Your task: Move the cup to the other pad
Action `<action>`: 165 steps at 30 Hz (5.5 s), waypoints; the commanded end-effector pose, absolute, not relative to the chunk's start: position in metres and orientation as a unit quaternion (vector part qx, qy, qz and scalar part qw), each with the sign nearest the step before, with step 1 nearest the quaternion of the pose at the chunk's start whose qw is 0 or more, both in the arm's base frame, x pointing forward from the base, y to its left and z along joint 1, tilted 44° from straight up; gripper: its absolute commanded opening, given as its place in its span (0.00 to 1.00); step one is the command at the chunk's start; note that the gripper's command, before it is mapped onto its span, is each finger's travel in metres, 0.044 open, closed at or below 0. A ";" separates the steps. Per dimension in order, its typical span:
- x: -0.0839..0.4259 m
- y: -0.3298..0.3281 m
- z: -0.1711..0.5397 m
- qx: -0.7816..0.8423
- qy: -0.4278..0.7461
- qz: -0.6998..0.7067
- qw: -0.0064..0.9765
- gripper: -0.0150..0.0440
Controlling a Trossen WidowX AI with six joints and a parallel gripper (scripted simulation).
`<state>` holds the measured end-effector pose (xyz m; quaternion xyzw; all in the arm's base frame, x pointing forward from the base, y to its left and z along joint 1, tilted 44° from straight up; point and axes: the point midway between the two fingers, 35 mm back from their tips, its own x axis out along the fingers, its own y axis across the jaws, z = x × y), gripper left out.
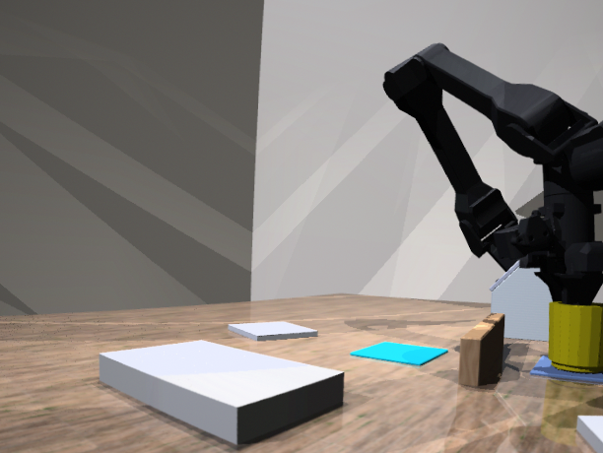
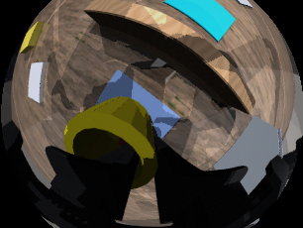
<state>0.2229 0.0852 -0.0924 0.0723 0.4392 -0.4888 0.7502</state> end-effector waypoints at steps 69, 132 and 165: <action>0.224 0.090 -0.003 0.066 0.441 -0.489 0.750 0.25; 0.257 -0.011 0.103 0.064 0.438 -0.491 0.751 0.25; 0.264 -0.041 0.071 0.064 0.438 -0.490 0.751 0.25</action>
